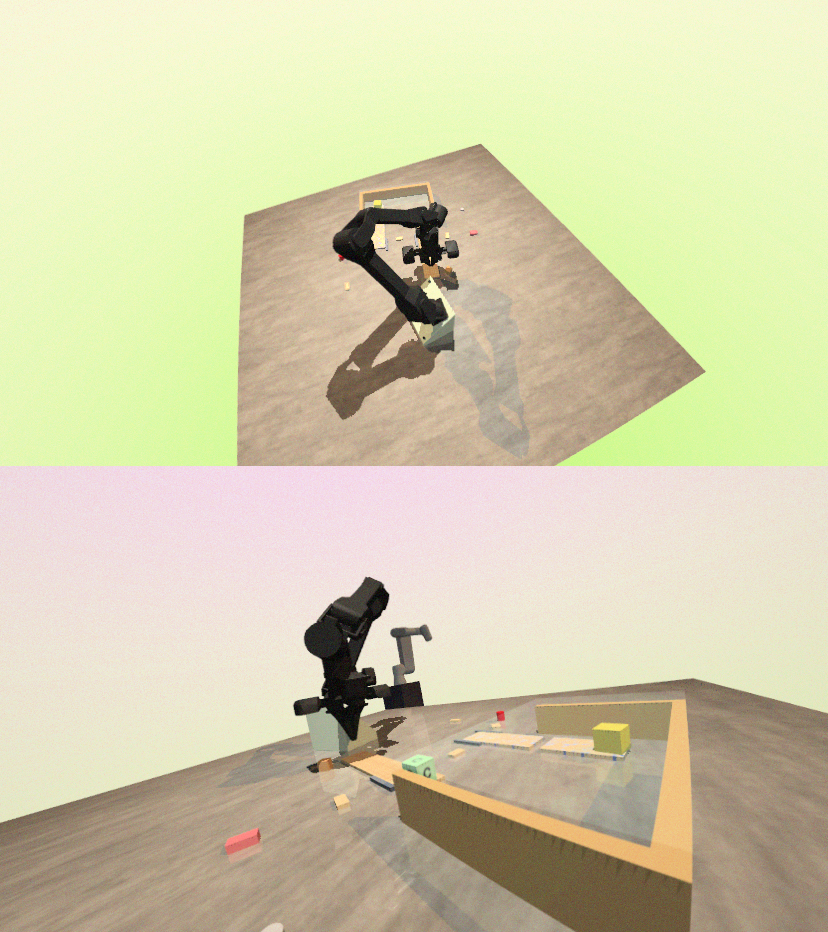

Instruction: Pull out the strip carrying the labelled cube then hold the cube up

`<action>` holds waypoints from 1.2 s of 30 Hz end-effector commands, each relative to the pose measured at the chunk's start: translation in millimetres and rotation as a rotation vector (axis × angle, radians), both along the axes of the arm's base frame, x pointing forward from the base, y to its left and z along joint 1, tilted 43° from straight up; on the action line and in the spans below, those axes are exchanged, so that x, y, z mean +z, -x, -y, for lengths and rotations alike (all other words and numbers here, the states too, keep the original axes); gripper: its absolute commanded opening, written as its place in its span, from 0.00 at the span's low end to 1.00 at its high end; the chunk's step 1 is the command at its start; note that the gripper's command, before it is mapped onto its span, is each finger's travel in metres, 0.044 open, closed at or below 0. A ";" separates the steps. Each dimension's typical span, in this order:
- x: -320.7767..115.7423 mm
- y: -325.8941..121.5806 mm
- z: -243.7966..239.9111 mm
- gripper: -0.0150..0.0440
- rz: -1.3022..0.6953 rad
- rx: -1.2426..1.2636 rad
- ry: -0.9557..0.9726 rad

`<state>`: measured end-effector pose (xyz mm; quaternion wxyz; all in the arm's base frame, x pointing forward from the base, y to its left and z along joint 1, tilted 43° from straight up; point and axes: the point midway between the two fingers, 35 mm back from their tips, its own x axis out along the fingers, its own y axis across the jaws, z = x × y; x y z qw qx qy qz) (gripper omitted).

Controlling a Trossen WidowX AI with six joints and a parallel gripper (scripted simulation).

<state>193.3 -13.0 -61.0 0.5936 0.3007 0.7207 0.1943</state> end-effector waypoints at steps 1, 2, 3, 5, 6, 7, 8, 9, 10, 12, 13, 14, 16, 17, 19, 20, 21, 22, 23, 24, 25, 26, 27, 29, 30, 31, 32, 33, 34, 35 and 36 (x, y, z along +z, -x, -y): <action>1.5 -6.1 2.5 0.34 0.013 0.022 0.001; 0.4 -12.7 2.6 0.39 0.027 0.037 -0.001; -0.7 -18.8 2.5 0.43 0.040 0.051 -0.004; -0.8 -25.2 3.3 0.52 0.045 0.056 -0.004; -1.4 -28.0 4.2 0.57 0.045 0.056 -0.004; -2.2 -32.1 5.4 0.61 0.045 0.056 -0.004; -2.6 -36.7 6.2 0.65 0.045 0.056 -0.004; -2.9 -40.4 6.9 0.70 0.046 0.056 -0.004; -3.2 -44.2 7.6 0.74 0.046 0.056 -0.004; -4.0 -51.9 9.1 0.83 0.047 0.056 -0.004; -4.3 -55.4 9.8 0.88 0.047 0.056 -0.004; -4.7 -59.2 10.5 0.92 0.047 0.056 -0.004; -5.5 -66.8 11.9 1.00 0.048 0.056 -0.004; -5.9 -70.4 12.6 1.00 0.048 0.056 -0.004; -6.6 -77.9 14.0 1.00 0.049 0.056 -0.004; -7.0 -81.9 14.7 1.00 0.049 0.056 -0.004; -7.4 -85.5 15.3 1.00 0.049 0.056 -0.003; -7.7 -89.4 16.0 1.00 0.049 0.056 -0.003; -8.1 -93.0 16.6 1.00 0.050 0.056 -0.003; -8.5 -97.0 17.3 1.00 0.050 0.056 -0.003; -8.8 -100.7 18.0 1.00 0.050 0.056 -0.003; -9.2 -104.7 18.6 1.00 0.051 0.056 -0.003; -9.5 -108.3 19.2 1.00 0.051 0.056 -0.003; -10.3 -115.9 20.5 1.00 0.051 0.056 -0.003; -10.6 -119.9 21.1 1.00 0.052 0.056 -0.003; -11.0 -123.5 21.7 1.00 0.052 0.056 -0.003; -11.4 -127.6 22.3 1.00 0.052 0.056 -0.003; -11.7 -131.2 22.8 1.00 0.052 0.056 -0.003; -12.1 -135.3 23.4 1.00 0.053 0.056 -0.003; -12.5 -138.8 23.9 1.00 0.053 0.056 -0.003; -12.9 -142.9 24.5 1.00 0.053 0.056 -0.003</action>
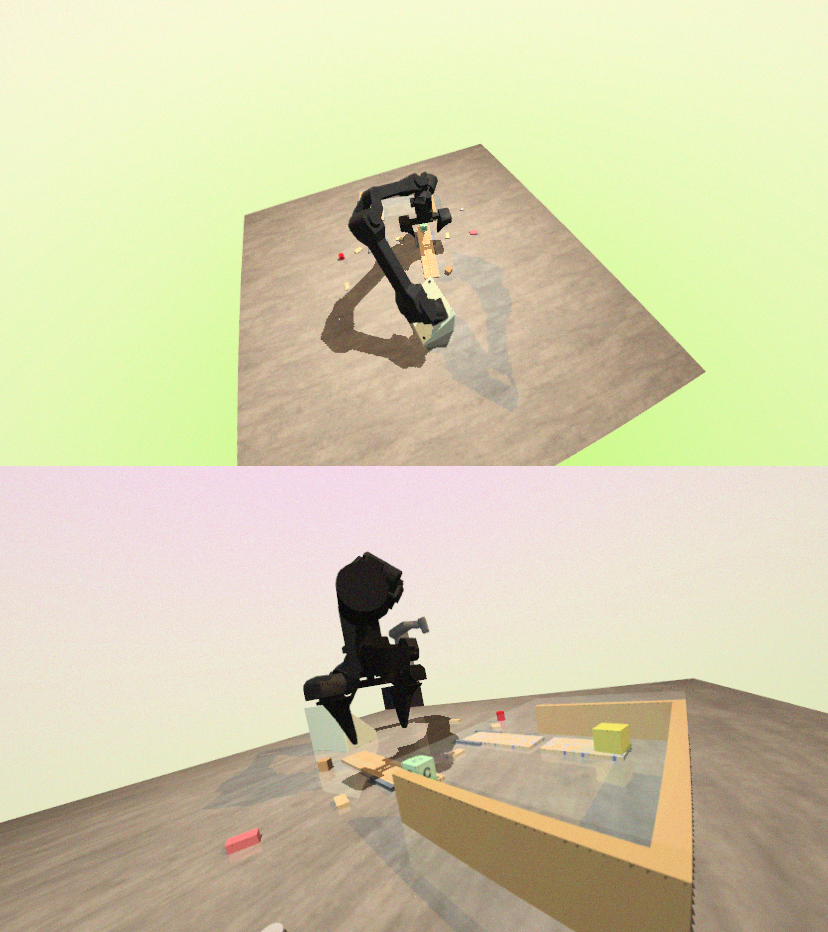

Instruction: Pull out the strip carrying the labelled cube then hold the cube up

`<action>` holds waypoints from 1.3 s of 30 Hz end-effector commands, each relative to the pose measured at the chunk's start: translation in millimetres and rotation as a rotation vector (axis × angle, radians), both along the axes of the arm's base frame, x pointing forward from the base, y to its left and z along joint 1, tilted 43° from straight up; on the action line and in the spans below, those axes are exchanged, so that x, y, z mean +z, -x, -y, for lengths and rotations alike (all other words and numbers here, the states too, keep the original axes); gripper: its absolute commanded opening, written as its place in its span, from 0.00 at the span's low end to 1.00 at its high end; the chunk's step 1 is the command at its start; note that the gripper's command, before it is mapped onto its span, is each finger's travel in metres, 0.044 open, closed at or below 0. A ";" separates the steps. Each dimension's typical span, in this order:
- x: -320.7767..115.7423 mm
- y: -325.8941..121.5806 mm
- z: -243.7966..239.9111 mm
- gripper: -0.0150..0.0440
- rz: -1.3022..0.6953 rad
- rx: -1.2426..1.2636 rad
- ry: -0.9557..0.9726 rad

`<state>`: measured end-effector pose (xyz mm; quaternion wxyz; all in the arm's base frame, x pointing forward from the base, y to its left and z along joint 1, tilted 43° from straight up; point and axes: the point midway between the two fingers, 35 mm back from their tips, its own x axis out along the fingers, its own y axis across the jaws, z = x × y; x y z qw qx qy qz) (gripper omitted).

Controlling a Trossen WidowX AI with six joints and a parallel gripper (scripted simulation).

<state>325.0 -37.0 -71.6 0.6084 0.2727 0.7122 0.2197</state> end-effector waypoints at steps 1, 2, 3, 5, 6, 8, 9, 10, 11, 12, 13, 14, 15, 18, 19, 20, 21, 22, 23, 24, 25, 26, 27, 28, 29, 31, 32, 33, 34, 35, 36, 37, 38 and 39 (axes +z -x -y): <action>-2.7 -14.9 1.0 1.00 -0.004 -0.004 -0.005; -3.1 -19.0 1.5 1.00 -0.004 -0.004 -0.005; -3.4 -22.6 2.0 1.00 -0.003 -0.004 -0.005; -4.3 -30.3 2.9 1.00 -0.003 -0.004 -0.005; -4.7 -34.5 3.3 1.00 -0.003 -0.004 -0.005; -5.6 -42.2 4.1 1.00 -0.002 -0.004 -0.005; -6.1 -45.8 4.4 1.00 -0.002 -0.004 -0.005; -6.6 -50.0 4.7 1.00 -0.001 -0.004 -0.005; -7.1 -53.5 5.0 1.00 -0.001 -0.004 -0.005; -7.7 -57.7 5.2 1.00 -0.001 -0.004 -0.005; -8.2 -61.3 5.4 1.00 -0.001 -0.004 -0.005; -8.9 -65.5 5.6 1.00 0.000 -0.004 -0.005; -9.5 -69.0 5.7 1.00 0.000 -0.004 -0.005; -11.4 -78.1 5.5 1.00 0.001 -0.004 -0.005; -11.6 -78.1 5.3 0.96 0.001 -0.004 -0.005; -12.2 -78.1 4.8 0.91 0.001 -0.004 -0.005; -13.0 -78.1 4.1 0.87 0.001 -0.004 -0.005; -14.2 -78.0 3.1 0.82 0.001 -0.004 -0.005; -15.5 -78.0 2.0 0.78 0.001 -0.004 -0.005; -16.7 -77.9 0.9 0.73 0.001 -0.004 -0.005; -18.0 -77.8 -0.2 0.69 0.001 -0.004 -0.005; -19.2 -77.7 -1.3 0.68 0.001 -0.004 -0.005; -20.5 -77.7 -2.4 0.68 0.001 -0.004 -0.005; -21.7 -77.6 -3.5 0.68 0.001 -0.004 -0.005; -22.9 -77.5 -4.6 0.68 0.001 -0.004 -0.005; -25.4 -77.3 -6.8 0.68 0.001 -0.004 -0.005; -26.6 -77.2 -7.9 0.68 0.001 -0.004 -0.005; -27.8 -77.1 -9.0 0.68 0.001 -0.004 -0.006; -29.1 -77.0 -10.1 0.68 0.001 -0.004 -0.006; -30.3 -76.9 -11.2 0.68 0.001 -0.004 -0.006; -31.5 -76.7 -12.4 0.68 0.001 -0.004 -0.006; -32.7 -76.6 -13.5 0.68 0.001 -0.004 -0.006; -33.9 -76.5 -14.6 0.68 0.001 -0.004 -0.006; -35.1 -76.3 -15.7 0.68 0.001 -0.004 -0.006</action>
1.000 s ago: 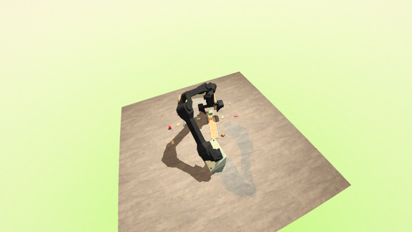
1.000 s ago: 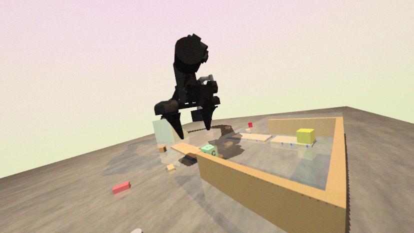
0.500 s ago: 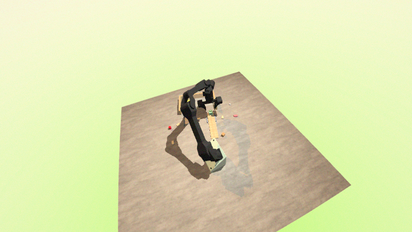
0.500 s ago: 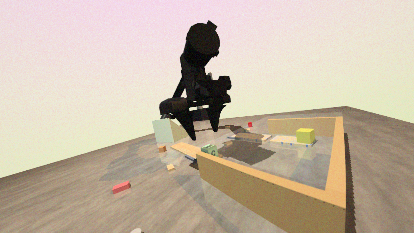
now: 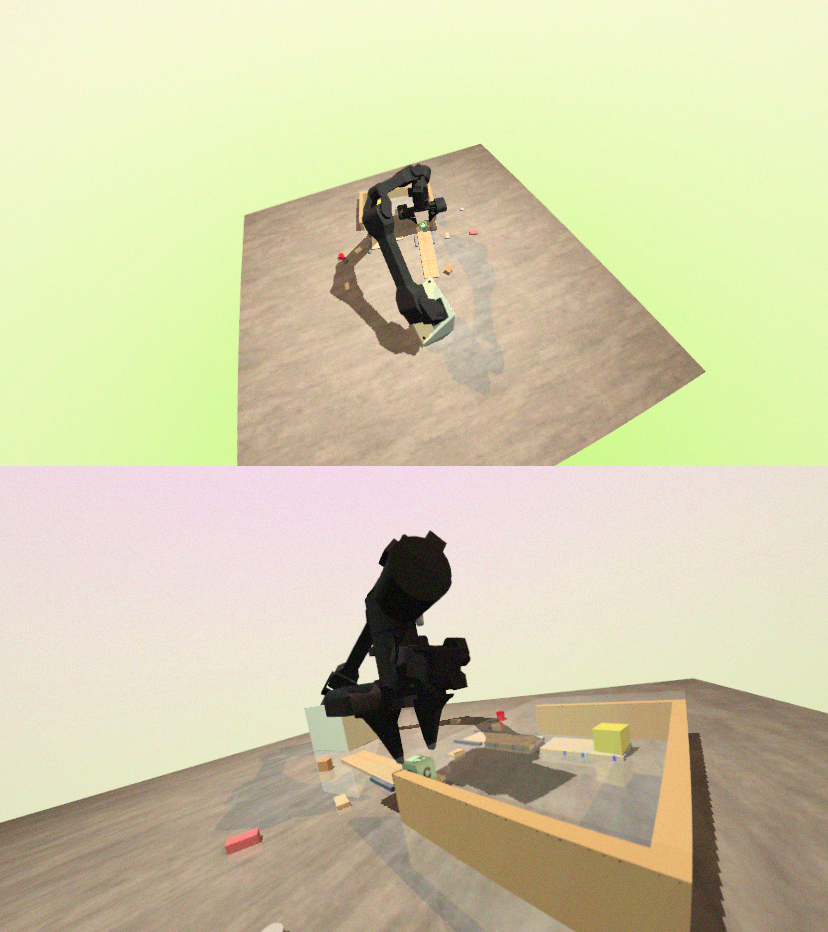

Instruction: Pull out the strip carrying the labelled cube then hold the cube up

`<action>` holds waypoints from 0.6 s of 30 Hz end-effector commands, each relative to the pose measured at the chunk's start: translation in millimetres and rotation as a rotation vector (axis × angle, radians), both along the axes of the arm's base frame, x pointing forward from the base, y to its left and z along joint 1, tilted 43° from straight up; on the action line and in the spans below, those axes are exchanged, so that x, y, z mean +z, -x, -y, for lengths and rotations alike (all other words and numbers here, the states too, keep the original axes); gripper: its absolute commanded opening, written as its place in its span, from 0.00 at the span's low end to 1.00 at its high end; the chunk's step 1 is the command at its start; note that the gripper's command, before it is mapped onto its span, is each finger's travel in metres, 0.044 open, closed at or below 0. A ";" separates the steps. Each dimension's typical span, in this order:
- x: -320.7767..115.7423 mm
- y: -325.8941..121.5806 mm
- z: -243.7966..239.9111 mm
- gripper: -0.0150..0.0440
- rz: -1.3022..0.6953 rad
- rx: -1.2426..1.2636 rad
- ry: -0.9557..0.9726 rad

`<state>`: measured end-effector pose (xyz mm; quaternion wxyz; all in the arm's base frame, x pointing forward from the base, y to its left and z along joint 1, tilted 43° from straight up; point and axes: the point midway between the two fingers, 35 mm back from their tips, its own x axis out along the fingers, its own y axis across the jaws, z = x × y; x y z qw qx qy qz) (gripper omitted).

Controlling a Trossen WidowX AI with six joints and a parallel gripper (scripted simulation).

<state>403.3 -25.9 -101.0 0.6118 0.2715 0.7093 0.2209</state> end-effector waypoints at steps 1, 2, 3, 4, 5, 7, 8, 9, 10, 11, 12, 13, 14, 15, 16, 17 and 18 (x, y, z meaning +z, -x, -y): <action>-6.9 2.2 -5.7 0.68 -0.008 -0.004 -0.006; -8.1 2.3 -6.8 0.68 -0.008 -0.004 -0.006; -9.3 2.5 -7.9 0.68 -0.008 -0.004 -0.007; -10.5 2.7 -9.0 0.68 -0.008 -0.004 -0.007; -11.7 2.8 -10.2 0.68 -0.008 -0.004 -0.007; -14.1 3.2 -12.4 0.68 -0.008 -0.004 -0.007; -15.2 3.4 -13.5 0.68 -0.008 -0.004 -0.007; -16.4 3.6 -14.6 0.68 -0.008 -0.004 -0.007; -17.6 3.9 -15.7 0.68 -0.008 -0.004 -0.007; -18.8 4.1 -16.8 0.68 -0.009 -0.004 -0.008; -19.9 4.3 -18.0 0.68 -0.009 -0.004 -0.008; -21.1 4.6 -19.1 0.68 -0.009 -0.004 -0.008; -22.0 4.8 -20.0 0.68 -0.009 -0.004 -0.008; -22.6 4.9 -20.5 0.68 -0.009 -0.004 -0.008; -22.8 4.9 -20.7 0.68 -0.009 -0.004 -0.008; -22.8 4.9 -20.7 0.68 -0.009 -0.004 -0.008; -22.8 4.9 -20.7 0.68 -0.009 -0.004 -0.008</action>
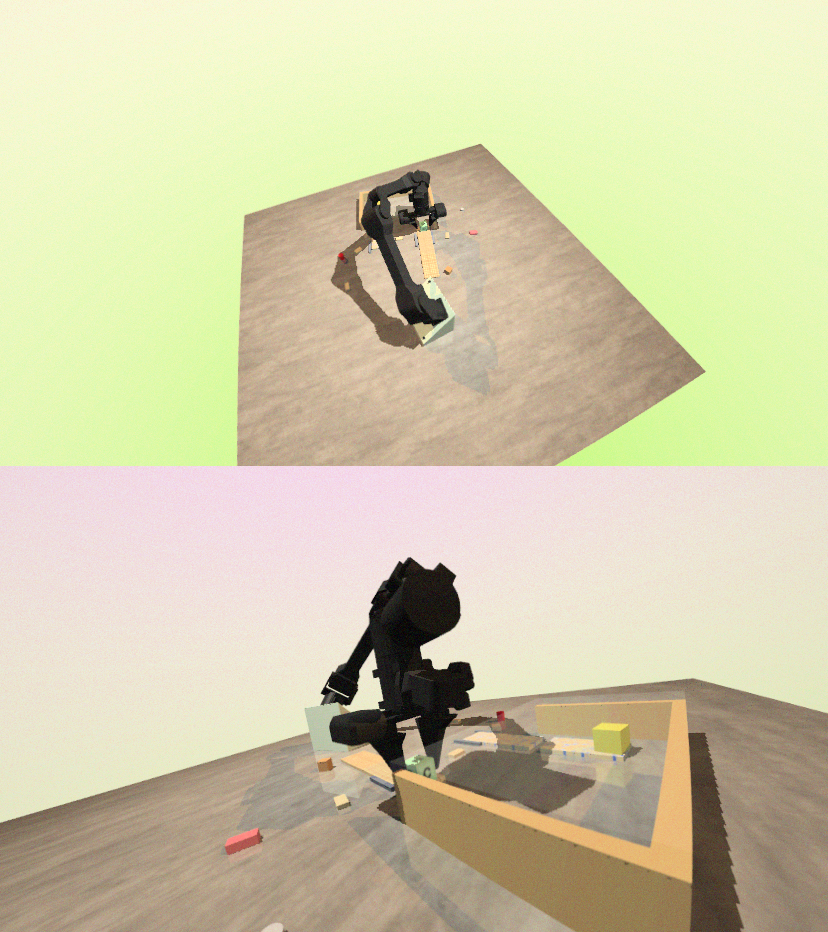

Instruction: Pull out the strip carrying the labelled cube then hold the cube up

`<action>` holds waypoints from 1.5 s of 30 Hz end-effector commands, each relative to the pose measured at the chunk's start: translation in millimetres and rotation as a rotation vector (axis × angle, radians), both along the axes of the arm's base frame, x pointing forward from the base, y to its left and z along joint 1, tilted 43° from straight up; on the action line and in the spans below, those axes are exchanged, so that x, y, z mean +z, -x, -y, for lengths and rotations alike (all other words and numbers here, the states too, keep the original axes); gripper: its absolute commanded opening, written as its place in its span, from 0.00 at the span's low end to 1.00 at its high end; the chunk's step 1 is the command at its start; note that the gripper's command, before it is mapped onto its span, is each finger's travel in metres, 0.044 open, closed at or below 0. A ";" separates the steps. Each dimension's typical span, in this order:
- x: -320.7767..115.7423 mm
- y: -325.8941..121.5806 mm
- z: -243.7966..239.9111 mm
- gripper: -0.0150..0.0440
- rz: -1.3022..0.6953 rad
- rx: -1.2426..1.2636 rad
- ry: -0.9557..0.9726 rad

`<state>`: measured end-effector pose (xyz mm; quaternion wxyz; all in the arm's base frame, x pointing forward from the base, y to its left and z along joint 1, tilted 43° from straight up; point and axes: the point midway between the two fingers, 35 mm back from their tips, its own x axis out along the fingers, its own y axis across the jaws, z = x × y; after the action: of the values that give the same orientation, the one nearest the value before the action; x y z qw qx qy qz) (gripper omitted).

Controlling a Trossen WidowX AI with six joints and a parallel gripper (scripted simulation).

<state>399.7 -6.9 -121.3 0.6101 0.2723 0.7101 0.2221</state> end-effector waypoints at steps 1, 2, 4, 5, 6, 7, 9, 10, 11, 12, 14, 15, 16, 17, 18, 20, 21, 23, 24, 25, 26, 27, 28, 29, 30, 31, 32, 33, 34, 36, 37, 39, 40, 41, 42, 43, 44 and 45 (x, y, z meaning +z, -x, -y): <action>-2.5 1.3 -1.7 0.68 -0.006 -0.005 -0.005; -0.5 0.3 -0.3 0.63 -0.001 0.000 0.000; -0.5 0.3 -0.3 0.54 -0.001 0.000 0.000; -0.5 0.3 -0.3 0.50 -0.001 0.000 0.000; -0.5 0.3 -0.3 0.49 -0.001 0.000 0.000; -0.5 0.3 -0.3 0.48 -0.001 0.000 0.000; -0.5 0.3 -0.3 0.45 -0.001 0.000 0.000; -0.5 0.3 -0.3 0.44 -0.001 0.000 0.000; -0.5 0.3 -0.3 0.43 -0.001 0.000 0.000; -0.5 0.3 -0.3 0.39 -0.001 0.000 0.000; -0.1 0.8 0.0 0.30 -0.001 0.000 0.000; 1.4 2.3 1.0 0.25 -0.001 0.000 0.000; 3.7 4.8 2.5 0.25 -0.002 -0.001 0.000; 6.5 7.9 4.4 0.25 -0.002 -0.001 0.000; 9.3 11.1 6.1 0.25 -0.003 -0.001 0.000; 14.9 17.6 9.5 0.25 -0.004 -0.002 0.000; 17.6 20.9 11.2 0.25 -0.004 -0.002 0.000; 23.1 27.7 14.2 0.25 -0.006 -0.003 -0.001; 25.7 31.2 15.7 0.25 -0.006 -0.003 -0.001; 28.4 34.7 17.1 0.25 -0.007 -0.004 -0.001; 31.0 38.3 18.5 0.25 -0.007 -0.004 -0.001; 33.6 41.9 19.8 0.25 -0.008 -0.004 -0.001; 36.2 45.5 21.0 0.25 -0.009 -0.005 -0.002; 38.8 49.3 22.2 0.25 -0.009 -0.005 -0.002; 40.8 52.4 23.1 0.25 -0.010 -0.005 -0.003; 42.1 54.2 23.6 0.25 -0.010 -0.005 -0.003; 42.5 54.9 23.8 0.25 -0.010 -0.005 -0.003; 42.5 54.9 23.8 0.25 -0.010 -0.005 -0.003; 42.6 55.4 23.8 0.25 -0.010 -0.005 -0.003; 43.6 59.4 23.7 0.25 -0.010 -0.005 -0.003; 44.3 62.6 23.6 0.25 -0.011 -0.005 -0.003; 45.7 69.0 23.2 0.25 -0.011 -0.005 -0.003; 46.4 72.2 23.0 0.25 -0.011 -0.005 -0.003; 47.1 75.5 22.8 0.25 -0.012 -0.005 -0.003; 47.8 78.8 22.5 0.25 -0.012 -0.005 -0.003; 48.5 82.1 22.3 0.25 -0.012 -0.005 -0.003; 49.1 85.4 22.0 0.25 -0.012 -0.005 -0.003; 49.8 88.7 21.6 0.25 -0.013 -0.005 -0.003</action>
<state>319.6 -27.1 -75.5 0.6018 0.2796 0.7148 0.2207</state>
